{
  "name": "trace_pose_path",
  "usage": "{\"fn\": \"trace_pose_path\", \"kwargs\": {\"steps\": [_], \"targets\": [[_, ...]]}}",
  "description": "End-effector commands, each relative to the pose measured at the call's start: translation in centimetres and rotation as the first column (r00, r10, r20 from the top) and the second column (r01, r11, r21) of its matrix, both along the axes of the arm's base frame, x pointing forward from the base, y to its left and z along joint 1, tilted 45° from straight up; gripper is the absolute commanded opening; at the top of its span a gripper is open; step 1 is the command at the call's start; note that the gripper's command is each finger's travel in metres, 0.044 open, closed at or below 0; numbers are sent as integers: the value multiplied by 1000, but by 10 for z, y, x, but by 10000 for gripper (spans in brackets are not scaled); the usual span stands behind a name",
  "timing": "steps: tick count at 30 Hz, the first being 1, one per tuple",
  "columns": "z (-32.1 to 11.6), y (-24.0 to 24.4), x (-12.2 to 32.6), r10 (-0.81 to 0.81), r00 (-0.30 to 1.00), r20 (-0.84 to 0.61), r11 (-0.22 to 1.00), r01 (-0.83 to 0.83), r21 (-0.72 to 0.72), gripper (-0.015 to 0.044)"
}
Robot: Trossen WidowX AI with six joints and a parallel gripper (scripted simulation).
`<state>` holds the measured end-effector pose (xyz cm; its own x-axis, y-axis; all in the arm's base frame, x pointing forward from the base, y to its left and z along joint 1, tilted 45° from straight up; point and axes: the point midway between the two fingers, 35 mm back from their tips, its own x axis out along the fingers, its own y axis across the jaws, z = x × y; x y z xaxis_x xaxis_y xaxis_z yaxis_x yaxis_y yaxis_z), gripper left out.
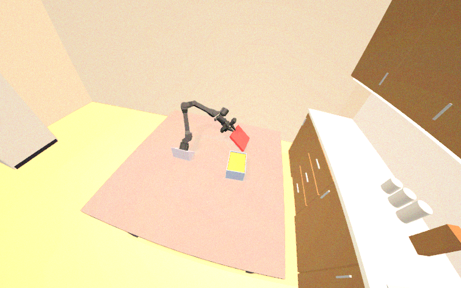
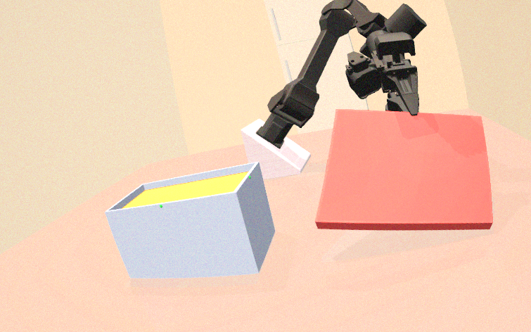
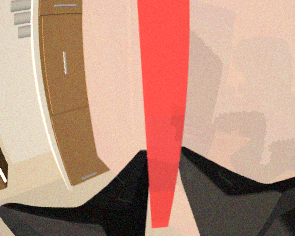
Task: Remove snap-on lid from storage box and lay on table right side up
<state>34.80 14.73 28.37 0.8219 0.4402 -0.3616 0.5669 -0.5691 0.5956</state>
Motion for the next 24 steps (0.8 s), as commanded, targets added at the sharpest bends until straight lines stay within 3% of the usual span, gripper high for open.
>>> {"fn": "trace_pose_path", "kwargs": {"steps": [1,24], "targets": [[-11,6,0,12,1000,-24,1000,-12,-7,0],[-24,19,1,12,1000,-24,1000,-12,-5,0]]}}
